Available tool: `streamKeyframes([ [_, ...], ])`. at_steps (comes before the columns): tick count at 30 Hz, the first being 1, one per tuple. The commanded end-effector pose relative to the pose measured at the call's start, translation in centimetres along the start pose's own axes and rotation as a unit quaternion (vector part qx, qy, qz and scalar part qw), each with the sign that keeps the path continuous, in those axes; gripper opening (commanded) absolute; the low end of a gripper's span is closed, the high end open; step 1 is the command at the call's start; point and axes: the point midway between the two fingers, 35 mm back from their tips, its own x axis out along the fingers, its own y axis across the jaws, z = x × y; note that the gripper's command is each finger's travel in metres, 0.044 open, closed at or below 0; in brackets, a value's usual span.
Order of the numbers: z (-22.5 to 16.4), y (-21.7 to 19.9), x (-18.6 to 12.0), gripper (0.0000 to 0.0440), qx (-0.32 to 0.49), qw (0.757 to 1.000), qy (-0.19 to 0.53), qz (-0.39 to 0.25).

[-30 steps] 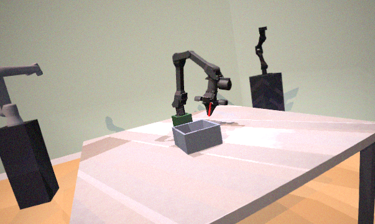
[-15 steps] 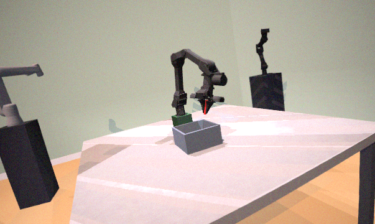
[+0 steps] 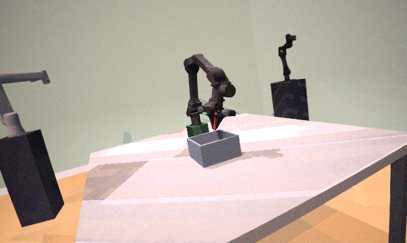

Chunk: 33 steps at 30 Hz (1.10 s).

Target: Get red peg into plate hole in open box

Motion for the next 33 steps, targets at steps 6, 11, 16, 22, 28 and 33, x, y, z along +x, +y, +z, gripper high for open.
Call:
streamKeyframes([
  [6, 2.5, 0.4, 2.6, 0.0, -0.019, 0.999, 0.022, 0.014],
  [11, 2.8, 0.5, 4.3, 0.0, -0.039, 0.998, 0.038, 0.022],
  [16, 2.4, 0.5, 6.1, 0.0077, -0.061, 0.996, 0.06, 0.023],
  [22, 3.1, 0.9, 7.2, 0.0158, -0.076, 0.994, 0.071, 0.031],
  [28, 4.4, 1.9, 6.8, 0.0283, -0.069, 0.993, 0.085, 0.039],
  [33, 5.7, 3.2, 6.3, 0.0382, -0.066, 0.992, 0.094, 0.055],
])
